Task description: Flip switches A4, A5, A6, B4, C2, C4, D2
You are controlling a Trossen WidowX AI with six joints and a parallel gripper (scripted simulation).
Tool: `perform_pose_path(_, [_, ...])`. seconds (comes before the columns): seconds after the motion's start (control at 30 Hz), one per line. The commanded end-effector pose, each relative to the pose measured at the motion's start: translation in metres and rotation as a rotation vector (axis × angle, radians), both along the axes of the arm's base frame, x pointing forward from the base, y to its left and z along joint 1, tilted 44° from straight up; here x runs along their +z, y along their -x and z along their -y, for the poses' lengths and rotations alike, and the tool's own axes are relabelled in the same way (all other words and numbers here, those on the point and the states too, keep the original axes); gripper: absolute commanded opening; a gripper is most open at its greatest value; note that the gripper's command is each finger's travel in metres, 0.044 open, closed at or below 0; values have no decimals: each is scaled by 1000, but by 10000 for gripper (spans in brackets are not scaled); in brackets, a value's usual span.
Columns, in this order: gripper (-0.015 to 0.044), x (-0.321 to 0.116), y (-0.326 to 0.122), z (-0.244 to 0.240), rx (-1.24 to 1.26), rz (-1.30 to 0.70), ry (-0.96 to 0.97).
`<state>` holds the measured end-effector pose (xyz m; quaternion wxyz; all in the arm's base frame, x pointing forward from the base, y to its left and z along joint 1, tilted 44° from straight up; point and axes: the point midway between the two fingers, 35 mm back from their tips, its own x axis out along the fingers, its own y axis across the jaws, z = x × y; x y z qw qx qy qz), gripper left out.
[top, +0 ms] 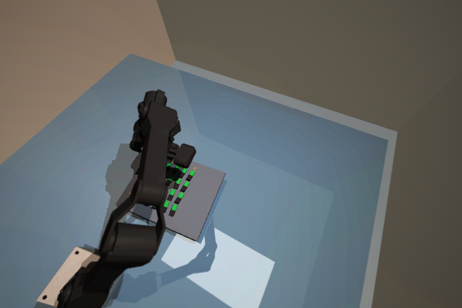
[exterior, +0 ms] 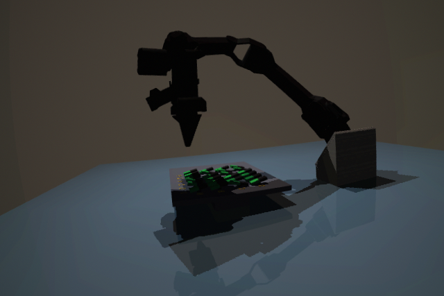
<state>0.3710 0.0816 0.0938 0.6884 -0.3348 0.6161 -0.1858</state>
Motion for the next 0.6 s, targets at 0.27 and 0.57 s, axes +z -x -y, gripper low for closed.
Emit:
perform_pose_path(0.27, [0,-10,5,45,0,12,-1])
perform_pose_path(0.57, [0,-19,4,54,1,13,0])
